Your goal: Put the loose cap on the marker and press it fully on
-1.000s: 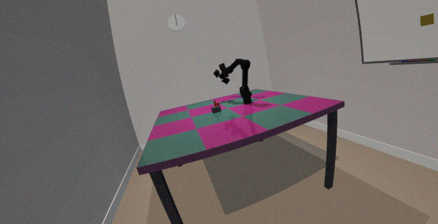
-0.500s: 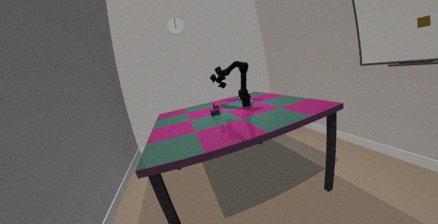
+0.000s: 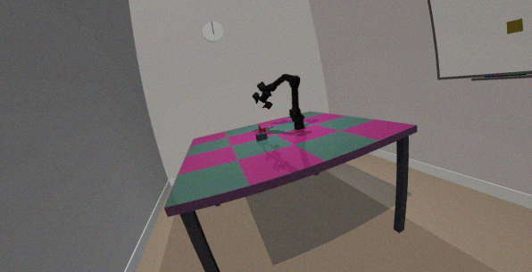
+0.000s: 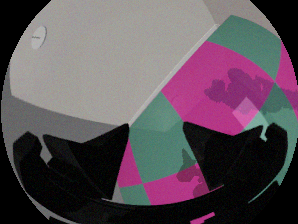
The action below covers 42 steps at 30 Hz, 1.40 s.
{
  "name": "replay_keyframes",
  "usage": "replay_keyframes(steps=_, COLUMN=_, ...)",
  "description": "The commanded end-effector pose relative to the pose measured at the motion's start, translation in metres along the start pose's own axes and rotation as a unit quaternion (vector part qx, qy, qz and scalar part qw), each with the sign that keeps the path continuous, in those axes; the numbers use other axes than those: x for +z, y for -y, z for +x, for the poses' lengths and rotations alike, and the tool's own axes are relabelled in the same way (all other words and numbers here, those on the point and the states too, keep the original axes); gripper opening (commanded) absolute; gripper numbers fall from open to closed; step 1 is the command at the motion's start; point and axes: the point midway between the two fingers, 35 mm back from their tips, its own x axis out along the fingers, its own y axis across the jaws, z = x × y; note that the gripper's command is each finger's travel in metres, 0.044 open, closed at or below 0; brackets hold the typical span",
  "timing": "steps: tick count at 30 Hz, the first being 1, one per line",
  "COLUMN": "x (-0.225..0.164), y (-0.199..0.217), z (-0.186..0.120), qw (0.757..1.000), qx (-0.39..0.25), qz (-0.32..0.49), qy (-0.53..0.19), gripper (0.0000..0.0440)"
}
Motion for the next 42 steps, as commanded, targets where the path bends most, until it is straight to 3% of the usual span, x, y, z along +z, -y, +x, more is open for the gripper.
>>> replay_keyframes(steps=1, x=-0.006, y=-0.002, z=0.001, qw=1.0, qx=-0.007, qz=0.006, qy=-0.009, gripper=0.0315)
replay_keyframes(steps=42, x=-0.109, y=0.001, z=-0.006, qw=0.982, qx=-0.13, qz=0.038, qy=-0.132, gripper=0.0317)
